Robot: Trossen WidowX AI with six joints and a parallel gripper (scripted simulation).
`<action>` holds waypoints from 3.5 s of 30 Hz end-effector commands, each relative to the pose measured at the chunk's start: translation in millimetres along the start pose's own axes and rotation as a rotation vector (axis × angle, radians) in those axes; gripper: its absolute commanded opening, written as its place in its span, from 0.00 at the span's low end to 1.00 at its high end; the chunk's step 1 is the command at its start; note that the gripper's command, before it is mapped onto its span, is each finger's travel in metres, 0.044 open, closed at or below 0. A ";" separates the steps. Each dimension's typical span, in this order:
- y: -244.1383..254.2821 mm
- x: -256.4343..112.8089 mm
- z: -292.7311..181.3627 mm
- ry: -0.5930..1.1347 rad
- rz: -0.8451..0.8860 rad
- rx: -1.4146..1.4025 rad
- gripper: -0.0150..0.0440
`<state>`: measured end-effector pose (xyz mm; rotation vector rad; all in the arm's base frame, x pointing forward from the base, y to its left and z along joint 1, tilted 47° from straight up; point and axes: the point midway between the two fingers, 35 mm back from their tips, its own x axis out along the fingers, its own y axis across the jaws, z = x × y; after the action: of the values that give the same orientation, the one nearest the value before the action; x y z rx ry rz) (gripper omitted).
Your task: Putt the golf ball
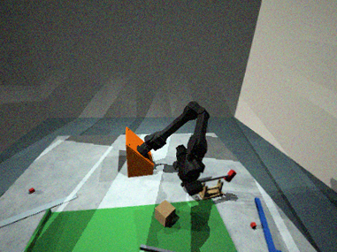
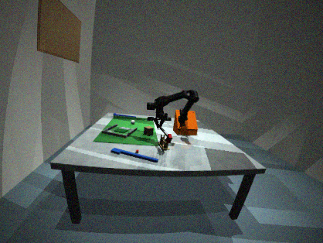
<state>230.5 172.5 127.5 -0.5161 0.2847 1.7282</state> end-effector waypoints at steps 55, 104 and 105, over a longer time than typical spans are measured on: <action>13.8 -141.9 -272.3 0.166 -0.247 1.622 0.25; 60.3 -89.1 -355.7 0.152 -0.281 2.057 0.25; 60.3 -87.5 -356.1 0.152 -0.281 2.057 0.25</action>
<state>250.3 -83.9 -141.1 0.8021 1.6755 0.4416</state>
